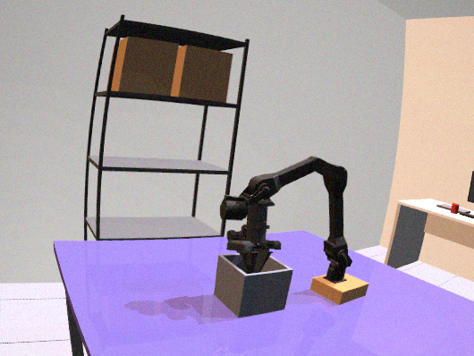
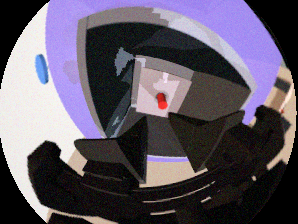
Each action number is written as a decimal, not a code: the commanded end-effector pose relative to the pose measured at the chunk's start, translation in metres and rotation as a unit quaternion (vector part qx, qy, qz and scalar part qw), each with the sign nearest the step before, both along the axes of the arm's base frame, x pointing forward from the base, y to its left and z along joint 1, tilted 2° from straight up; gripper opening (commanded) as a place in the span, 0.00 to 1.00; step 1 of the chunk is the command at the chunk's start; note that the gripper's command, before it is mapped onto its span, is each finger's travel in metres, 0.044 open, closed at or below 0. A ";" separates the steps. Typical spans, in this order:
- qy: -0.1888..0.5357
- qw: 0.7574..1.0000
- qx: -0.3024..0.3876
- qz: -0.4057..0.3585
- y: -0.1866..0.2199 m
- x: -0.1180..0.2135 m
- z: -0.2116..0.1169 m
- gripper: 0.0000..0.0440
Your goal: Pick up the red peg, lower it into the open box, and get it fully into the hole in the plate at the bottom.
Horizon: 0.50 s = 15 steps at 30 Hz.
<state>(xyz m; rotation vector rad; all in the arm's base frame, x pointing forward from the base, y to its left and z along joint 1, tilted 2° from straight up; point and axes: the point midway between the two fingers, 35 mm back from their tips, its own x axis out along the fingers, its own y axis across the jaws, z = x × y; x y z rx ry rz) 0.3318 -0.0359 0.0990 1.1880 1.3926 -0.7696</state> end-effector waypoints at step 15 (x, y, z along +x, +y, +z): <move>-0.051 0.996 0.079 -0.009 -0.004 0.019 0.045 0.51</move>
